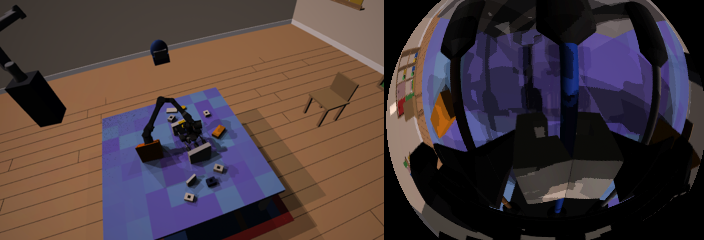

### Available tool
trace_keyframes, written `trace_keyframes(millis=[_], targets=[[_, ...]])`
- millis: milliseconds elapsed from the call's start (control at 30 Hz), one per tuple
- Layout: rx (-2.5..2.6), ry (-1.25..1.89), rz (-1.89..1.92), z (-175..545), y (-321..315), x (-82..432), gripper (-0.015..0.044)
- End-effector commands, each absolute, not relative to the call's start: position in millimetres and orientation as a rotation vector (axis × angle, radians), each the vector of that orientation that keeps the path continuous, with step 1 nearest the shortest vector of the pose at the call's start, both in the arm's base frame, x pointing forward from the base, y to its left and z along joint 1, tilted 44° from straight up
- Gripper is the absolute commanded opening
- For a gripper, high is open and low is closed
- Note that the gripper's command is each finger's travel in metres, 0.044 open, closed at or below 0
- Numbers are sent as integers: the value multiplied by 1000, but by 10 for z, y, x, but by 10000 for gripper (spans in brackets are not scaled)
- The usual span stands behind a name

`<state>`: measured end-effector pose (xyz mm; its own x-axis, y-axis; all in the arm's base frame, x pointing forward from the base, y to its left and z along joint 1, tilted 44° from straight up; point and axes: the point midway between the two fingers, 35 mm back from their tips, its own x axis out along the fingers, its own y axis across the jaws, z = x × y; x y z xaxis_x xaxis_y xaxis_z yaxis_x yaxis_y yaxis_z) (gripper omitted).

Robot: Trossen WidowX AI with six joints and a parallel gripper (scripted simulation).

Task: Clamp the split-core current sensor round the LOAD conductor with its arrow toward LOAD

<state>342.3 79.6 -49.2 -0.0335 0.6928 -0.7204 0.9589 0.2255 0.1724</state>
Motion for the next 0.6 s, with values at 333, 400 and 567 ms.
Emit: trace_keyframes(millis=[333,400,567], targets=[[1531,1789,-473,-486,793,3427,0],[1531,1789,-473,-486,793,3427,0],[1531,1789,-473,-486,793,3427,0]])
